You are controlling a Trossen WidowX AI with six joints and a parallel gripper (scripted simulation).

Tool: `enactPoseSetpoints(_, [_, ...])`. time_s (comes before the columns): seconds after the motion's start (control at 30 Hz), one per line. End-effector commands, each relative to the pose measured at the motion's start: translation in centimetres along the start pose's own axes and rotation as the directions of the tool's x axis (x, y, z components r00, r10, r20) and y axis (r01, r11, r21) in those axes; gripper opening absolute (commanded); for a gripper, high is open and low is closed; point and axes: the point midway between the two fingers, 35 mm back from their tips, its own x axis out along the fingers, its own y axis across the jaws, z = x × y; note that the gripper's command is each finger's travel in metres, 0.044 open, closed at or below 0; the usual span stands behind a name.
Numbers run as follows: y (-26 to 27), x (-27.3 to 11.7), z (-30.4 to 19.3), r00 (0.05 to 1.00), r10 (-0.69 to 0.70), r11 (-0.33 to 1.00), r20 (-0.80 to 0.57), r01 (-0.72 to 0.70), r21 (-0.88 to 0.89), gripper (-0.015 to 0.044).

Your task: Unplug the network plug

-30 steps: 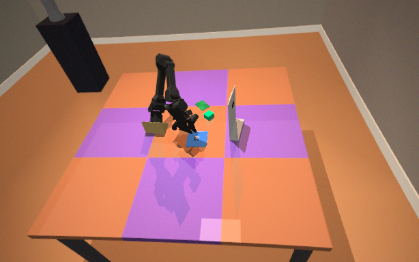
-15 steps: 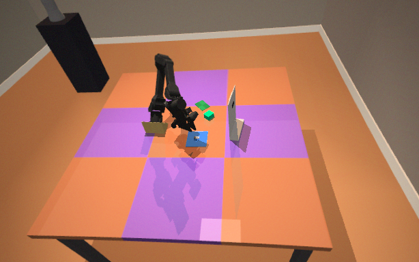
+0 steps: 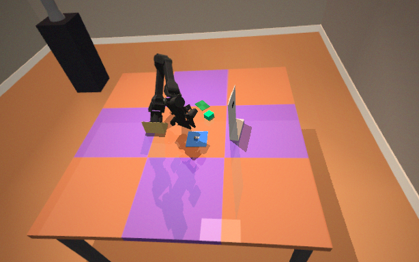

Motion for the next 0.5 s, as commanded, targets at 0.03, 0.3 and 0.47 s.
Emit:
enactPoseSetpoints(0.03, [-0.5, -0.8, 0.1, 1.000, -0.005, 1.000, 0.005, 0.005, -0.005, 0.0156])
enactPoseSetpoints(0.3, [-1.0, -1.8, 0.2, 1.000, -0.005, 1.000, 0.006, 0.005, -0.005, 0.0156])
enactPoseSetpoints(0.47, [-1.3, -2.5, 0.2, 1.000, -0.006, 1.000, 0.007, 0.006, -0.005, 0.0156])
